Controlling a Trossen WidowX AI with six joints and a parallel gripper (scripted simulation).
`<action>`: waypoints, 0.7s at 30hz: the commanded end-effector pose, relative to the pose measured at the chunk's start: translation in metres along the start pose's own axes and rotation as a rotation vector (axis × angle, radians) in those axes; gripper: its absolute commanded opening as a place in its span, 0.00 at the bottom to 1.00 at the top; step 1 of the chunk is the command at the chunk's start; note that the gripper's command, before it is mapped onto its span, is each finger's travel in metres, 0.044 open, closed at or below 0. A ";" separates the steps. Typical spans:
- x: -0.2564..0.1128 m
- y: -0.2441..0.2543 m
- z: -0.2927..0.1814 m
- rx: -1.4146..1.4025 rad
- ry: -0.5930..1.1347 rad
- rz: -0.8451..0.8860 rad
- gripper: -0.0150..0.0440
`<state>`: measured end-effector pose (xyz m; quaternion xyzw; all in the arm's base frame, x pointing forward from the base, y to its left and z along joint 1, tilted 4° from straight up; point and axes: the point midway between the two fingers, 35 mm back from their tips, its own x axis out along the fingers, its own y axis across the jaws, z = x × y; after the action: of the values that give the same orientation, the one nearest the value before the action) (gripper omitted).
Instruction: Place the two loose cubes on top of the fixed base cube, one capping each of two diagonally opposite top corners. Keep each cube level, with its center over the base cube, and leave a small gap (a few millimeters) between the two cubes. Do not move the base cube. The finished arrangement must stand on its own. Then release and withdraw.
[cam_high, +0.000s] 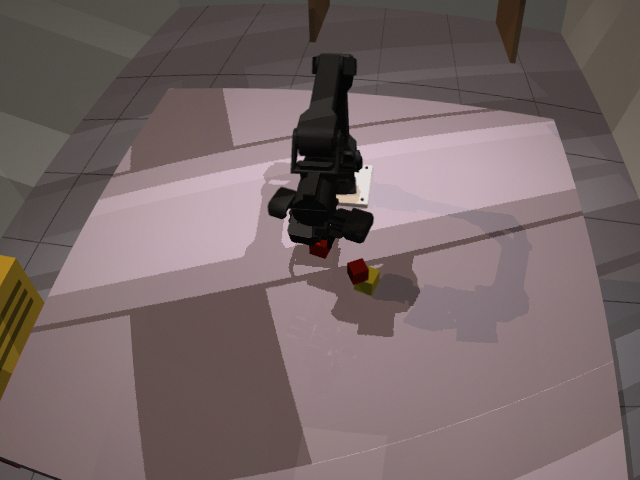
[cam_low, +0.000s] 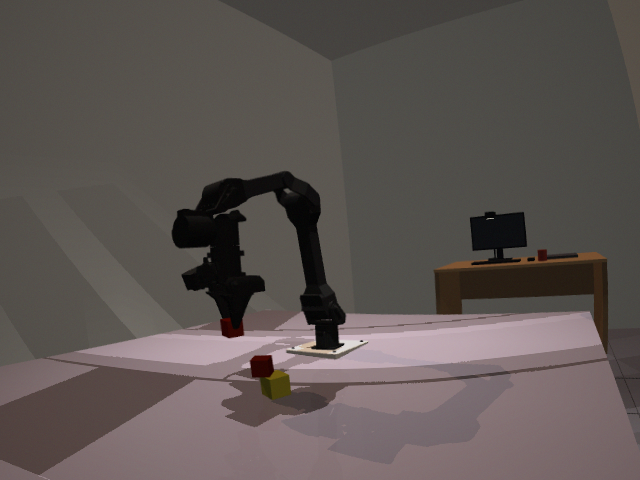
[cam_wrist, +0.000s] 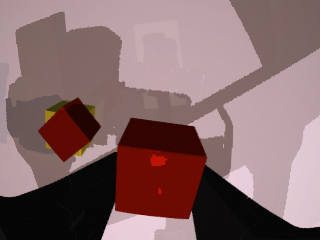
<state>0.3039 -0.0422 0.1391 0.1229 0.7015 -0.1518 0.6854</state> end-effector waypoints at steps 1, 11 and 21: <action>0.000 0.012 -0.003 0.083 0.000 0.005 0.43; 0.001 0.041 -0.013 0.315 0.003 0.009 0.43; 0.001 0.069 -0.025 0.549 0.010 0.012 0.43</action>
<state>0.3071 0.0228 0.1355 0.2871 0.6462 -0.3131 0.6340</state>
